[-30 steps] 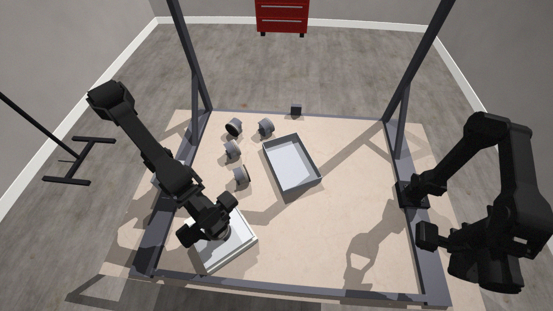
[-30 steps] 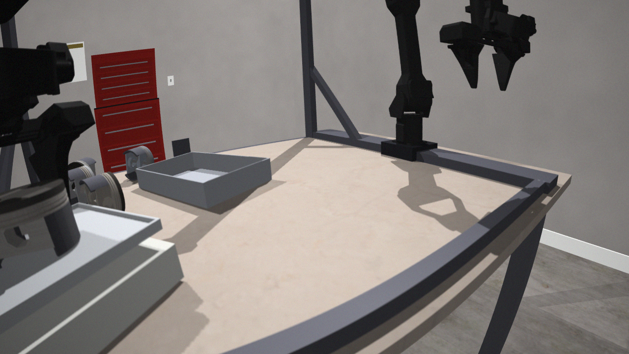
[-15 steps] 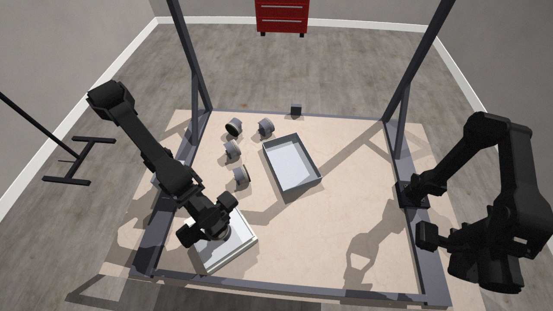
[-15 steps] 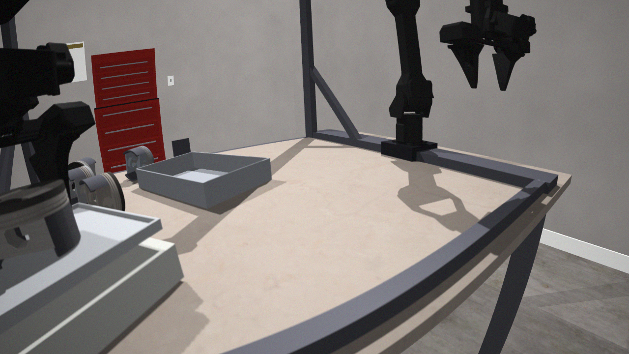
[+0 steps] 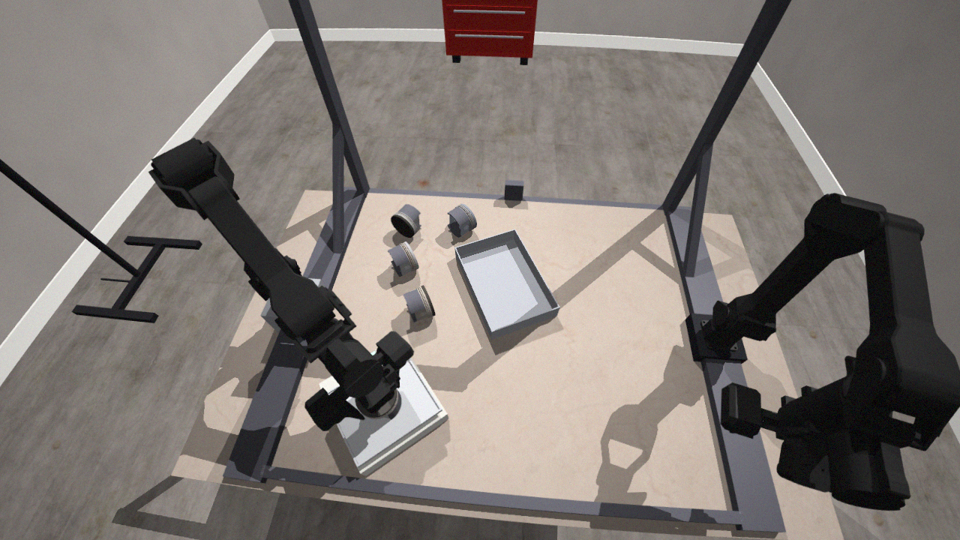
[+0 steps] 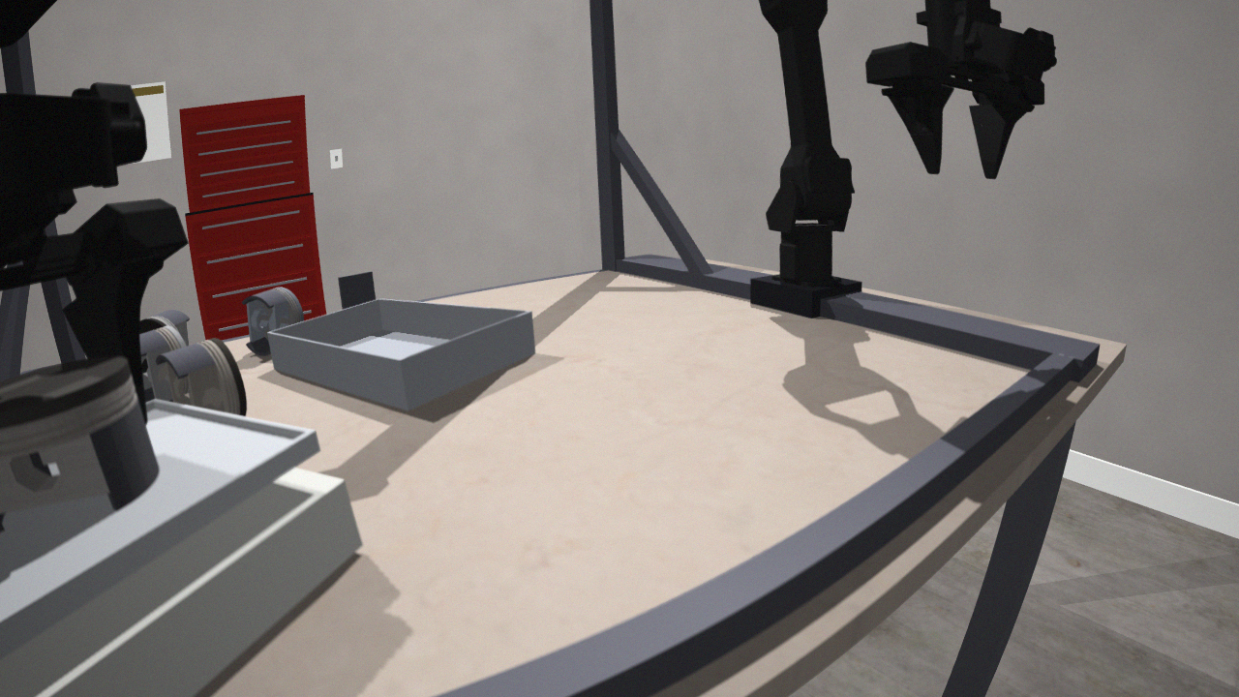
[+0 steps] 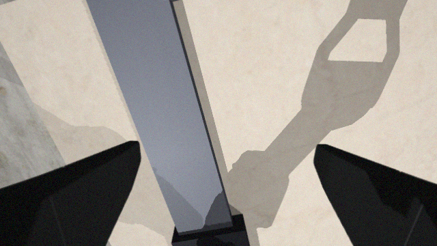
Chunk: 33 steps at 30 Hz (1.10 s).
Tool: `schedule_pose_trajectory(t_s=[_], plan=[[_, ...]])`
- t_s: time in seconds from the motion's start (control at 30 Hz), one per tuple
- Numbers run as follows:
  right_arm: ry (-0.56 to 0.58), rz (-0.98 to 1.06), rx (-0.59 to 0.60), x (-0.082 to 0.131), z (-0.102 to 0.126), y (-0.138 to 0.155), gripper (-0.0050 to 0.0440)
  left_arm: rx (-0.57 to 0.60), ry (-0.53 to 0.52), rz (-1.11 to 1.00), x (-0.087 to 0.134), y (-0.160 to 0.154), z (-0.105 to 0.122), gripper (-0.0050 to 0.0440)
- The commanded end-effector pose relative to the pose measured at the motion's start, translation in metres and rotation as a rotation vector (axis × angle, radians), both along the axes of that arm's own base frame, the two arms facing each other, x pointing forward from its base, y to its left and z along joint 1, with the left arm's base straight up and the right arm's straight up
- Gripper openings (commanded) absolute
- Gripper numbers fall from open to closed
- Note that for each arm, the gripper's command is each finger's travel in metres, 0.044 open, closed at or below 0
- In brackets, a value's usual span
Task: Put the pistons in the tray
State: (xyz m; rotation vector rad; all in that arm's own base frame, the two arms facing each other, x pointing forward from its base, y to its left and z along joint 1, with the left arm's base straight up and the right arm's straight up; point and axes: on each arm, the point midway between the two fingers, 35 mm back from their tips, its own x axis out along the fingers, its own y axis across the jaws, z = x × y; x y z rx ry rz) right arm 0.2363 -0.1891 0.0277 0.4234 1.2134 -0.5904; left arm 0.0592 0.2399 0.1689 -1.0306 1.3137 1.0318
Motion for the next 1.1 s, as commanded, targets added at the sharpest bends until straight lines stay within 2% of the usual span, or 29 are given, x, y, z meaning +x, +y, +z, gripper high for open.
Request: schedule_pose_trajectory(t_s=[0.0, 0.33, 0.37, 1.07], plan=[[-0.023, 0.002, -0.019, 0.005, 0.008, -0.003, 0.0392, 0.017, -0.005, -0.002, 0.001, 0.004, 0.005, 0.04], [-0.023, 0.002, -0.019, 0.005, 0.008, -0.003, 0.0392, 0.017, -0.005, -0.002, 0.001, 0.004, 0.005, 0.04], [-0.038, 0.003, -0.032, 0.007, 0.016, -0.006, 0.0392, 0.017, -0.005, -0.002, 0.001, 0.004, 0.005, 0.04], [-0.038, 0.002, -0.032, 0.0, 0.046, 0.001, 0.0392, 0.017, -0.005, -0.002, 0.001, 0.004, 0.005, 0.04]])
